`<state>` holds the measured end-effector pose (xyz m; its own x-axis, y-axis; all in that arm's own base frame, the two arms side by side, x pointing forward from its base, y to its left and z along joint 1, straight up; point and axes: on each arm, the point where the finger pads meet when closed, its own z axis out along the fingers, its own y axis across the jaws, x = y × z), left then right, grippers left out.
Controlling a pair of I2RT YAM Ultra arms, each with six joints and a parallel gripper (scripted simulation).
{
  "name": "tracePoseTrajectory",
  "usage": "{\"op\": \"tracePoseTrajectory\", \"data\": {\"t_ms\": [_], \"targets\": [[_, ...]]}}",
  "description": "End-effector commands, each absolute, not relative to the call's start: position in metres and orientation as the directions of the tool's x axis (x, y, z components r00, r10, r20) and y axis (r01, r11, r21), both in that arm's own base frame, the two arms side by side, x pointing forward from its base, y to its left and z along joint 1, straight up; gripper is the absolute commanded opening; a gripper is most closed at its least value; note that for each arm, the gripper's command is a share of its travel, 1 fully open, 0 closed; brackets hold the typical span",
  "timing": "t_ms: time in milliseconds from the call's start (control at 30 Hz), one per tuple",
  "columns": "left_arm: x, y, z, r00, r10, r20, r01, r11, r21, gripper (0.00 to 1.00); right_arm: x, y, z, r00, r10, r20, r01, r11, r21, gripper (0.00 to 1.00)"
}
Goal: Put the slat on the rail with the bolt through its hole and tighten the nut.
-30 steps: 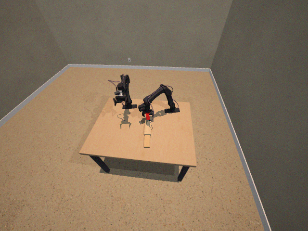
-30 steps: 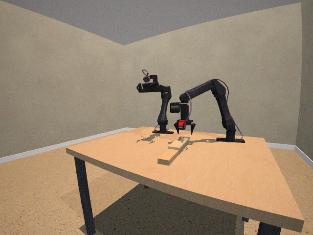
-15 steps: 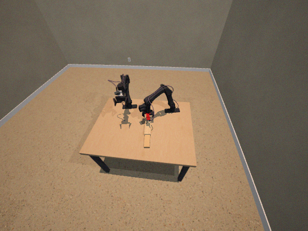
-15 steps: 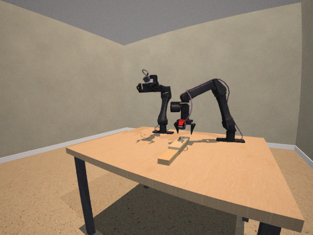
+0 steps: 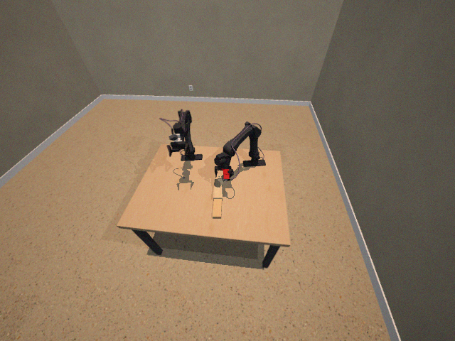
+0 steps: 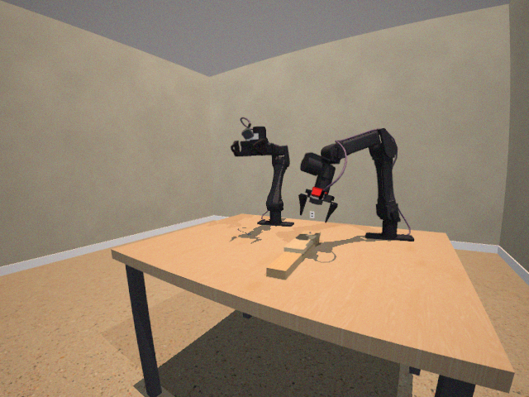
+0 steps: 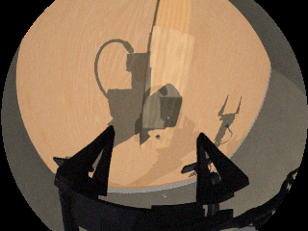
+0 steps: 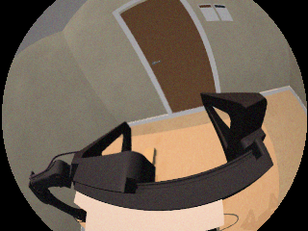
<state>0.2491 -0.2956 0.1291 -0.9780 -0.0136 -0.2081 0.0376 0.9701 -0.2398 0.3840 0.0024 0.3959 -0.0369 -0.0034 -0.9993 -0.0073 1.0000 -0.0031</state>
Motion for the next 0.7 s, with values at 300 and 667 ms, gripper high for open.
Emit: {"op": "tracePoseTrajectory", "data": {"t_ms": [300, 667], "targets": [[0.319, -0.267, 0.187, -0.876, -0.052, -0.480, 0.144, 0.921, -0.362, 1.00, 0.381, 0.001, 0.412, 0.012, 0.000, -1.000, 0.000, 1.000, 0.000, 1.00], [0.361, -0.222, 0.231, -0.751, -0.112, -0.650, 0.180, 0.913, -0.366, 1.00, 0.381, 0.001, 0.412, 0.012, 0.000, -1.000, 0.000, 1.000, 0.000, 1.00]]}}
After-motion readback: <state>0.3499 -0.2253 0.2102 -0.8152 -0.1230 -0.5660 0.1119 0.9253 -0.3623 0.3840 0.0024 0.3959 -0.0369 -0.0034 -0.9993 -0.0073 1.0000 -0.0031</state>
